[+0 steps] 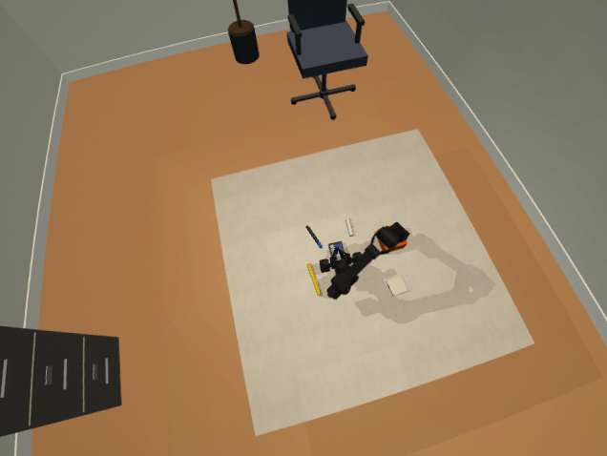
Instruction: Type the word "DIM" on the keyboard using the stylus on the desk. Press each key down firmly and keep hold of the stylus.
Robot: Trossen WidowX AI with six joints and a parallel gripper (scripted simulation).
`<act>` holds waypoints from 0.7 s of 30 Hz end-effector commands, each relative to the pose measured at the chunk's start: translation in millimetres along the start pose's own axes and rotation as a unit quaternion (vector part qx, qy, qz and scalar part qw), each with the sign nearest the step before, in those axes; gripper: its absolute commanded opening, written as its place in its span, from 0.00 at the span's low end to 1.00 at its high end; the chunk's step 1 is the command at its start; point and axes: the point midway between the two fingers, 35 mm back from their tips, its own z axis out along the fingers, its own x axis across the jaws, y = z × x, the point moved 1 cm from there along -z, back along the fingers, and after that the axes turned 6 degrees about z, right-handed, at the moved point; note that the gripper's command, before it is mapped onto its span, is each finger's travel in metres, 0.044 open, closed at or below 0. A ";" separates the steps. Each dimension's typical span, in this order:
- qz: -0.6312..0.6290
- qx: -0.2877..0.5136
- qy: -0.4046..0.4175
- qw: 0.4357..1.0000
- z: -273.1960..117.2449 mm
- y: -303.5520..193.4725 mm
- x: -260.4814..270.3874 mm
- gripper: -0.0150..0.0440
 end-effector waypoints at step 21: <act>0.000 0.005 -0.003 1.000 15.8 25.2 2.3 0.25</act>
